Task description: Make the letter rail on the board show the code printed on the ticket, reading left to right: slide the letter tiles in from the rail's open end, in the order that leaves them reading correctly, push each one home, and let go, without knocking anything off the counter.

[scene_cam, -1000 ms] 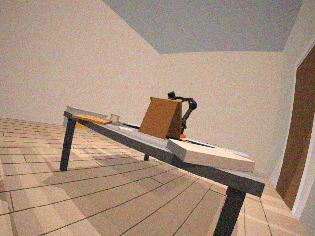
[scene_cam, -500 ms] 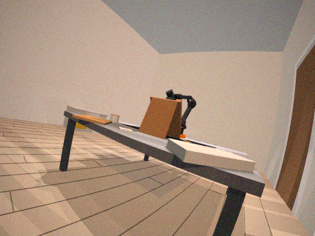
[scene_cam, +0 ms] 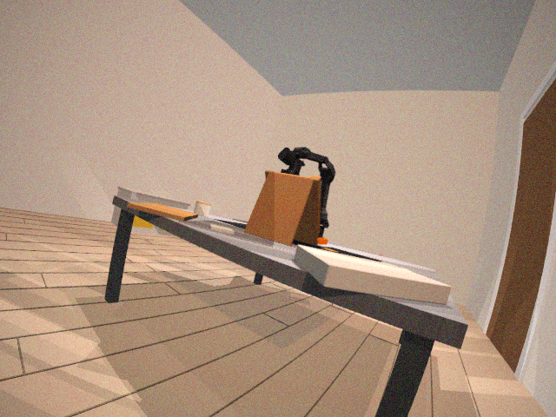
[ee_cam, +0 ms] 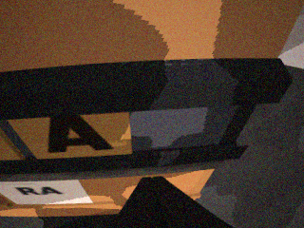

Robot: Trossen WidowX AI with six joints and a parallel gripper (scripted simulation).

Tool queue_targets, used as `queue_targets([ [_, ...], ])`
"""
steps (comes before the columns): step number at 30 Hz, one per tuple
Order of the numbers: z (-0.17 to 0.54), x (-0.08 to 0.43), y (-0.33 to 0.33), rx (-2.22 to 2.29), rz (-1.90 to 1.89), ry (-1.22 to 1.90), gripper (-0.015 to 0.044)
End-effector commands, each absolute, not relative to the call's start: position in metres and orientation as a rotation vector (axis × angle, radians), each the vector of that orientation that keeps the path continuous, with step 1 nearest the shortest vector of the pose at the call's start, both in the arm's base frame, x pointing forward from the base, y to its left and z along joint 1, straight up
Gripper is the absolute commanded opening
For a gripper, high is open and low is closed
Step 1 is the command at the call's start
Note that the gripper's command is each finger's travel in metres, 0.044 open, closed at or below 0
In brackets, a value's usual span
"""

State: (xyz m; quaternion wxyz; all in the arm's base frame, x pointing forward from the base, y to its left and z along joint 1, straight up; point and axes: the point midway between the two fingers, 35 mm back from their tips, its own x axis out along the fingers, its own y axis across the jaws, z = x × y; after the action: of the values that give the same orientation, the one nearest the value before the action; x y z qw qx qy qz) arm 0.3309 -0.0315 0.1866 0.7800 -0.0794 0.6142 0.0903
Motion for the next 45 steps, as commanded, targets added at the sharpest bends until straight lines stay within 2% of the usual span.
queue_targets([
  [1,0.188,0.332,-0.032,-0.191,0.200,1.368,0.0000],
  [45,0.175,0.348,-0.028,-0.191,0.200,1.366,0.0000],
])
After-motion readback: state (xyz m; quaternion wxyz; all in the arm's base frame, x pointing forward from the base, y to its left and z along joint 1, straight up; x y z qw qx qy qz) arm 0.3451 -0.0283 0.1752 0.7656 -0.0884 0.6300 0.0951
